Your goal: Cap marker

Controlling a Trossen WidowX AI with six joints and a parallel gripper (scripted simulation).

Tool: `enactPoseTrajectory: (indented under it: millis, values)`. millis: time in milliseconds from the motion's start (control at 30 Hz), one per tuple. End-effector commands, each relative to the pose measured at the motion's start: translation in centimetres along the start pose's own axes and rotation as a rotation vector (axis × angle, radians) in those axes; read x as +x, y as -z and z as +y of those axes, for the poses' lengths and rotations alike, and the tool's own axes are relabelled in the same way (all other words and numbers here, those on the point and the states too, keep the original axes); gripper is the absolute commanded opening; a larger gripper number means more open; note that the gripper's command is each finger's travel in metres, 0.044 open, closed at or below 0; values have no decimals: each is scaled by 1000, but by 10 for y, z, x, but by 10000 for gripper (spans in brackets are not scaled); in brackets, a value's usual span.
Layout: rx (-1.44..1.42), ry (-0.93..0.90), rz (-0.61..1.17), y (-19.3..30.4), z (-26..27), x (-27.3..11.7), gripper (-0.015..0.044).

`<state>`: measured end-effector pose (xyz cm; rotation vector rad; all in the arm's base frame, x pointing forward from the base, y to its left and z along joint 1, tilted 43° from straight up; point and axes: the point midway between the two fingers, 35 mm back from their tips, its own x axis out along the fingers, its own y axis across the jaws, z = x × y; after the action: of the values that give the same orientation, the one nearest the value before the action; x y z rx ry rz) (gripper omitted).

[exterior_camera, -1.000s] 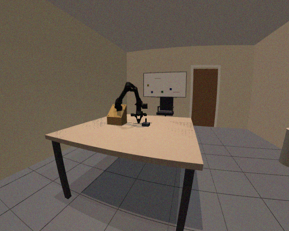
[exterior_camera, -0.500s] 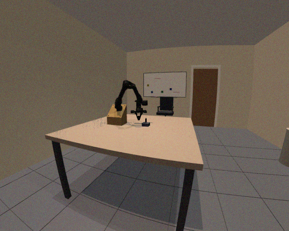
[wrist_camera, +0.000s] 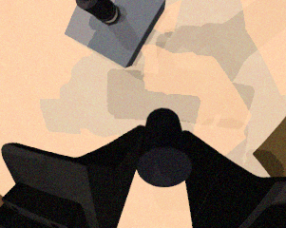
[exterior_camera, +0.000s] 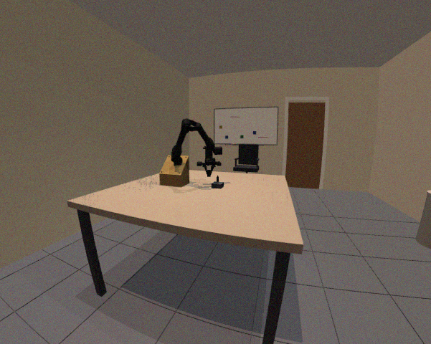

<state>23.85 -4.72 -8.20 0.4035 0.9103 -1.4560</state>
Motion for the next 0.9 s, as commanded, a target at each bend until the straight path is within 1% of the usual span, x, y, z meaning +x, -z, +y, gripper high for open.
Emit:
enactPoseTrajectory:
  millis: [0, 867]
  values:
    - [2, -7, -2, -11, 12, -7, 0]
    - [4, -8, -6, -80, 54, -41, 0]
